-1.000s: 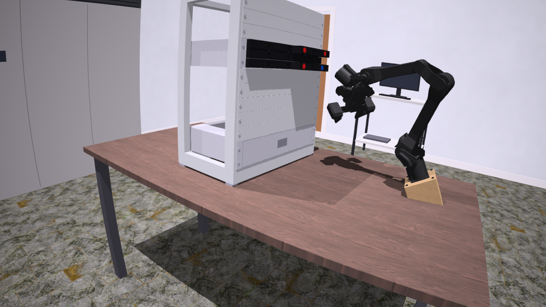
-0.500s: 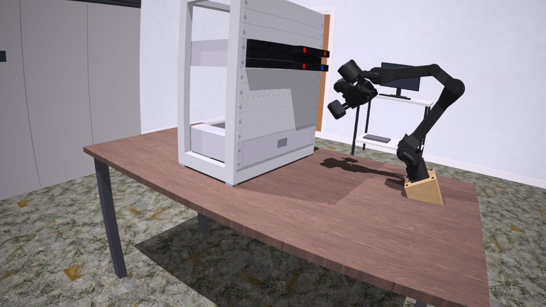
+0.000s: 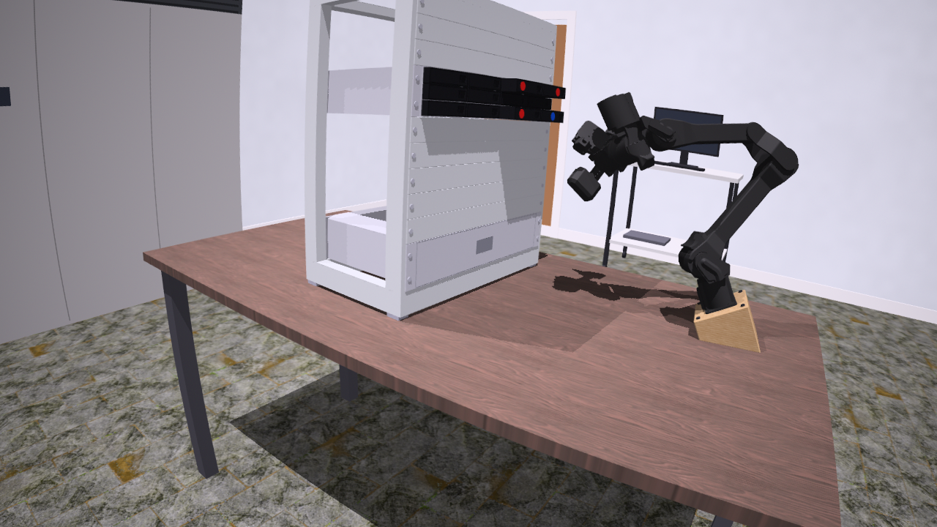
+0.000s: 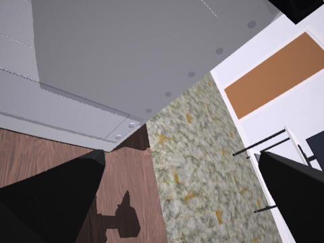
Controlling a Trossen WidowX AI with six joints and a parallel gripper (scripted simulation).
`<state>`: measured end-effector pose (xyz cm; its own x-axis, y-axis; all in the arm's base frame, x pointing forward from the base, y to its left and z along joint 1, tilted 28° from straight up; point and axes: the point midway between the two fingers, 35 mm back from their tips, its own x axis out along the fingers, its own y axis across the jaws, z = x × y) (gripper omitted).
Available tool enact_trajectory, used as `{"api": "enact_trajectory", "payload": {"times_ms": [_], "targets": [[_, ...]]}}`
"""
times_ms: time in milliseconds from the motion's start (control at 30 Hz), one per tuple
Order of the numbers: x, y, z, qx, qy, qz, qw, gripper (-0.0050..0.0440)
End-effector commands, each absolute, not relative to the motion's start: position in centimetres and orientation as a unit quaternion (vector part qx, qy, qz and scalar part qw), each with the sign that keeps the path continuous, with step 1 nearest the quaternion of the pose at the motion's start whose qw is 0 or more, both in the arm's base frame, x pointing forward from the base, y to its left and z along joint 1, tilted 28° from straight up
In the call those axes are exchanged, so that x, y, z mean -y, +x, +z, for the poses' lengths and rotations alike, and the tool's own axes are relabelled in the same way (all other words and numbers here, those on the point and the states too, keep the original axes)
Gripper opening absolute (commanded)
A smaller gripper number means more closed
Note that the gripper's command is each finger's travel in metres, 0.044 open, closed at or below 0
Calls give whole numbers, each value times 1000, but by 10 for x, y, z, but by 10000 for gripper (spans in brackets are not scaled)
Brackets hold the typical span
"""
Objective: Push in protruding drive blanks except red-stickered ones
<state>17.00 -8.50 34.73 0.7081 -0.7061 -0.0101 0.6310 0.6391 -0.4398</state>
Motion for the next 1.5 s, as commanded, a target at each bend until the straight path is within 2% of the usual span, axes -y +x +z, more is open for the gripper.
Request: {"api": "enact_trajectory", "payload": {"times_ms": [0, 733, 1067, 1467], "targets": [[76, 165, 359, -52, -269, -377, 885, 440], [40, 153, 397, 12, -477, -330, 814, 440], [19, 145, 420, 50, -588, -294, 752, 440], [6, 141, 433, 73, -649, -270, 708, 440]]}}
